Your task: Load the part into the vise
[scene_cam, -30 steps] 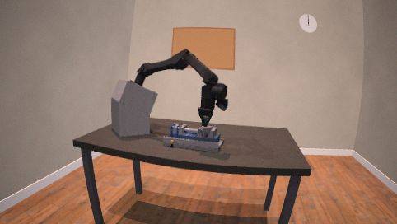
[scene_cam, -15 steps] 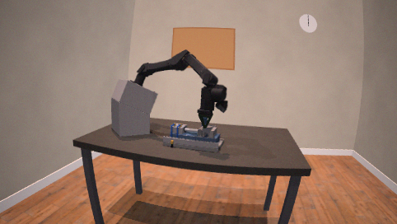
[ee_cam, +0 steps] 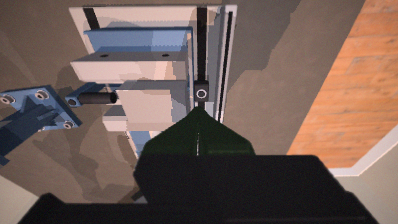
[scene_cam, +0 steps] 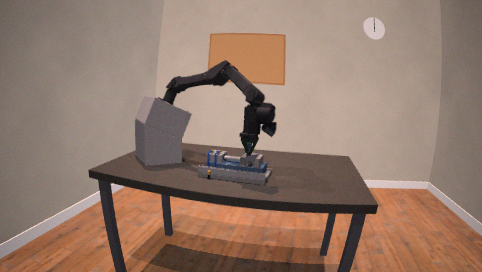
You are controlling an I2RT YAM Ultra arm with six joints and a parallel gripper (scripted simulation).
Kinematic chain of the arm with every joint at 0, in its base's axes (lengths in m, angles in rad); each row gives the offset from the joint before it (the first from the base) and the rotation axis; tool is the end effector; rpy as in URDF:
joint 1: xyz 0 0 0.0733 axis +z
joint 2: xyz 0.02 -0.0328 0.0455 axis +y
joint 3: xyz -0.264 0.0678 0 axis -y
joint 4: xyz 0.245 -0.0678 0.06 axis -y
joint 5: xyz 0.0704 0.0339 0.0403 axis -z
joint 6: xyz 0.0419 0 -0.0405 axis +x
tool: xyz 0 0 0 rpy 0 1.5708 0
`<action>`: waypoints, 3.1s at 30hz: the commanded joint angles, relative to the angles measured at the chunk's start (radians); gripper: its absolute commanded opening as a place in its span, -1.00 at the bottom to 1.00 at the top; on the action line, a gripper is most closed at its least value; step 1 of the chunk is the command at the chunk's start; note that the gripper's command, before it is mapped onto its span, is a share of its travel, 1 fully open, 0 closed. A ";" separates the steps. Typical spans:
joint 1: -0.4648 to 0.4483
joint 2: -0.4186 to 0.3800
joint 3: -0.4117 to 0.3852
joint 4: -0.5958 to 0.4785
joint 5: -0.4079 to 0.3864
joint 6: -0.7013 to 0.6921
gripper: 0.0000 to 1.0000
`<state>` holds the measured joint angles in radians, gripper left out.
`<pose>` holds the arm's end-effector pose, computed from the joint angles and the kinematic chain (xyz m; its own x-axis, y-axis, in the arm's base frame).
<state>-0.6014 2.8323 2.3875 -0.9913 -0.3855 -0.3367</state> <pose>0.4490 -0.2876 0.0396 -0.9306 0.2673 -0.2498 0.1856 0.9333 0.3073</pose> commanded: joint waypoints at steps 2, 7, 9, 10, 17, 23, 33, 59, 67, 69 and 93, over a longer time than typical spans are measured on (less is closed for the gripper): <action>-0.004 -0.005 0.031 0.007 0.003 0.004 -1.00; -0.004 -0.005 0.031 0.007 0.003 0.004 -1.00; -0.004 -0.005 0.031 0.007 0.003 0.004 -1.00; -0.004 -0.005 0.031 0.007 0.003 0.004 -1.00; -0.004 -0.005 0.031 0.007 0.003 0.004 -1.00; -0.004 -0.001 0.032 0.004 0.003 0.005 -1.00; -0.001 0.026 0.074 -0.029 0.004 0.006 -1.00; -0.005 0.032 0.094 -0.040 0.004 0.006 -1.00; -0.005 0.032 0.094 -0.040 0.004 0.006 -1.00; -0.005 0.032 0.094 -0.040 0.004 0.006 -1.00; -0.010 -0.006 0.029 -0.004 0.003 0.001 -1.00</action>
<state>-0.5995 2.8479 2.4290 -1.0069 -0.3855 -0.3355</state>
